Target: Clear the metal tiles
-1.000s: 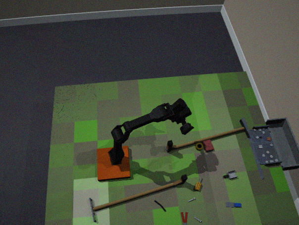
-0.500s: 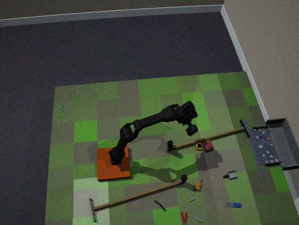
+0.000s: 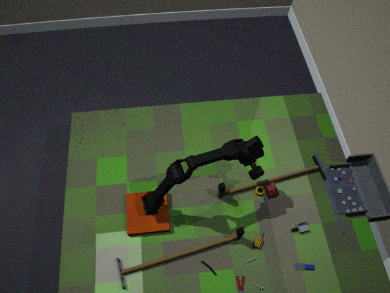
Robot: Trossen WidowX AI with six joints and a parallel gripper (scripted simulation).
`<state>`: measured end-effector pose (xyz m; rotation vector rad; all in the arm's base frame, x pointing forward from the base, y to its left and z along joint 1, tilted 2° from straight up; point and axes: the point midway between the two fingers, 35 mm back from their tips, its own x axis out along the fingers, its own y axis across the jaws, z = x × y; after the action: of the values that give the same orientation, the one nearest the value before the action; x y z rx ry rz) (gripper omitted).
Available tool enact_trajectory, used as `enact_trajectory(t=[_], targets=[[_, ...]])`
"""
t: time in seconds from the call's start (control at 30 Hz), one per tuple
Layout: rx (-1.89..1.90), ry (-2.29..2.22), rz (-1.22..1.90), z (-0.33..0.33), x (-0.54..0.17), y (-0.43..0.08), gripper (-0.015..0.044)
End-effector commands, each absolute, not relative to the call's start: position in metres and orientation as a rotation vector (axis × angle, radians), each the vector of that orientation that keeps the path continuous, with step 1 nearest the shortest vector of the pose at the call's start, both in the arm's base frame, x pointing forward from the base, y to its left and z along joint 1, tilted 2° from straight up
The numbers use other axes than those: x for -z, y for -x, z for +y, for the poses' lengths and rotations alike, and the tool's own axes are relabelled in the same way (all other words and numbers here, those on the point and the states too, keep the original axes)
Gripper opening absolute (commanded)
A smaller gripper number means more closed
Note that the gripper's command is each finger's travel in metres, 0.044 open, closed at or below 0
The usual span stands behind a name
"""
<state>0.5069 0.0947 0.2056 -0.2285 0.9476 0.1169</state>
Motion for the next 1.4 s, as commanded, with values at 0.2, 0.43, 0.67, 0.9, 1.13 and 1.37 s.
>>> enact_trajectory(t=[0.2, 0.43, 0.67, 0.9, 1.13, 1.37], targets=[[-0.145, 0.228, 1.021, 0.093, -0.173, -0.523, 0.044], [-0.163, 0.223, 1.077, 0.091, -0.148, -0.532, 0.044], [-0.181, 0.216, 1.132, 0.089, -0.121, -0.539, 0.044], [-0.2, 0.206, 1.187, 0.086, -0.093, -0.545, 0.044], [-0.215, 0.197, 1.229, 0.084, -0.071, -0.548, 0.044], [-0.21, 0.191, 1.213, 0.081, -0.085, -0.541, 0.044]])
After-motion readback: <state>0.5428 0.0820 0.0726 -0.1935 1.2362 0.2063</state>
